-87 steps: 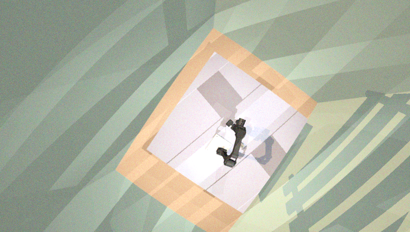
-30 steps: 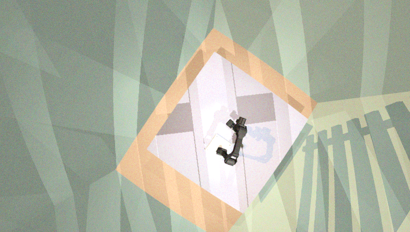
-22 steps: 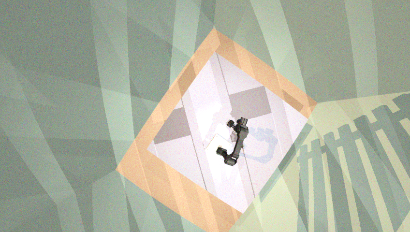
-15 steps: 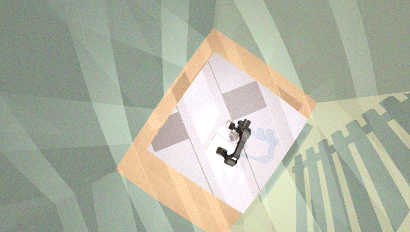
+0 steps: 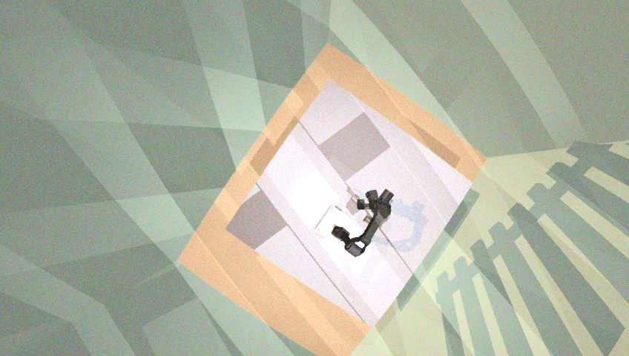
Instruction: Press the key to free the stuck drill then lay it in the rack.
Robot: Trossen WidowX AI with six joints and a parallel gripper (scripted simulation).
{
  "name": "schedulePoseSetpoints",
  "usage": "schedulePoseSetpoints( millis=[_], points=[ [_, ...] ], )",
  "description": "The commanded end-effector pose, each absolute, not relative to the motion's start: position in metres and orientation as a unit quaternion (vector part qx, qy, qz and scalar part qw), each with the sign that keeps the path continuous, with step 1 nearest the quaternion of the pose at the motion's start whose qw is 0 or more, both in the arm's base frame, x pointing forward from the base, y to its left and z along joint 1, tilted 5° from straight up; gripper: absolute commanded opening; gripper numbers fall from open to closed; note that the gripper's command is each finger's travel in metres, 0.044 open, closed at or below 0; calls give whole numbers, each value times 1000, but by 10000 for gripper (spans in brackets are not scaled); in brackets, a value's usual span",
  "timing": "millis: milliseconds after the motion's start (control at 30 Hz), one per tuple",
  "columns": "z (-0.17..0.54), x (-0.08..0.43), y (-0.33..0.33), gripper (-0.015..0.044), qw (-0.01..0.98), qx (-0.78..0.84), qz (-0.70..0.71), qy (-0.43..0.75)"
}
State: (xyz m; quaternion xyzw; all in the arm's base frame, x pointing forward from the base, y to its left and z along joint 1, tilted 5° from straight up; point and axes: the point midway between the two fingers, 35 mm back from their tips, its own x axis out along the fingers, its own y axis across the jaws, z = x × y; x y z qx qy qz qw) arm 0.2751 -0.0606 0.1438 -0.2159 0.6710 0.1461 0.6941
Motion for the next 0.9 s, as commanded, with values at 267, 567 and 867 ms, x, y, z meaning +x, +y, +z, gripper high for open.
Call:
schedulePoseSetpoints(
  millis=[267, 567, 867],
  points=[
    [97, 242, -138, 440, 545, -474, 405, 561],
    [97, 242, -138, 440, 545, -474, 405, 561],
    [97, 242, -138, 440, 545, -474, 405, 561]
  ],
)
